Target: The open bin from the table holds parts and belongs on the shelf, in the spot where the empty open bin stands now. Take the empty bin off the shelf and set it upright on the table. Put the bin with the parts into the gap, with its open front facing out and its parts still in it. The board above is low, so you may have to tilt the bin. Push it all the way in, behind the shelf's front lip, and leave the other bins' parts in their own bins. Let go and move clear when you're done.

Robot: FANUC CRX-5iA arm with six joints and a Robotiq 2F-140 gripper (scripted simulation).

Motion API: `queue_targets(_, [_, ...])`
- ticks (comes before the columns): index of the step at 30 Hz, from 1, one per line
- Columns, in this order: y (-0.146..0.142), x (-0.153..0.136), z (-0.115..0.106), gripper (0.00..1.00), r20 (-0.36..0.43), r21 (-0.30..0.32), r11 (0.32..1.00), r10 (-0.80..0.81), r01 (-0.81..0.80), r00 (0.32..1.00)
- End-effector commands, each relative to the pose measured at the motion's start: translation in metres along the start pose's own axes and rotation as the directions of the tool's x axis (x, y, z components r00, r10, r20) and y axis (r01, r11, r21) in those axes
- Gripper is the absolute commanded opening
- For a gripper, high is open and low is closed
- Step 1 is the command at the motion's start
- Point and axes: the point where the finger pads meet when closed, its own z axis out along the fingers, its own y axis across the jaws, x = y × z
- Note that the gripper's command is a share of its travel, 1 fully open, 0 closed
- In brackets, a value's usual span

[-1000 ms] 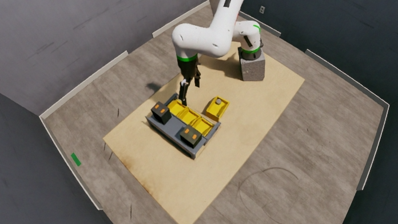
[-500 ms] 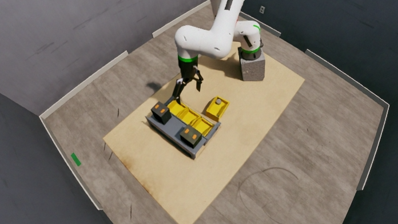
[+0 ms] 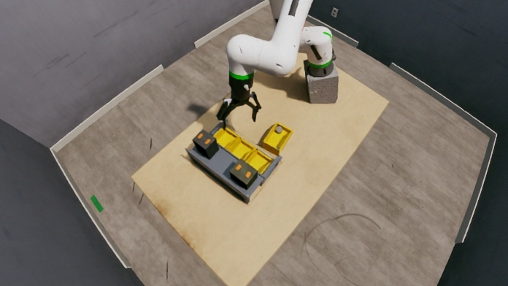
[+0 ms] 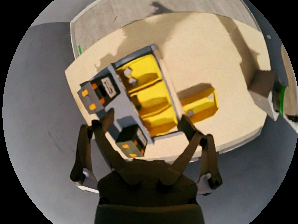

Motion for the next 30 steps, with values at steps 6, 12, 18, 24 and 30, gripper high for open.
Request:
queue_targets(6, [-0.001,0.005,0.007,1.00,0.010,0.036,0.987,0.157,-0.157,0.988])
queue_targets(12, [-0.001,0.009,0.013,1.00,0.028,0.052,0.961,0.271,-0.272,0.962])
queue_targets(18, [0.000,0.012,0.019,1.00,0.048,0.062,0.925,0.372,-0.375,0.927])
queue_targets(24, [0.001,0.013,0.022,1.00,0.062,0.066,0.897,0.433,-0.437,0.899])
queue_targets(30, [0.002,0.015,0.026,1.00,0.082,0.067,0.852,0.514,-0.519,0.854])
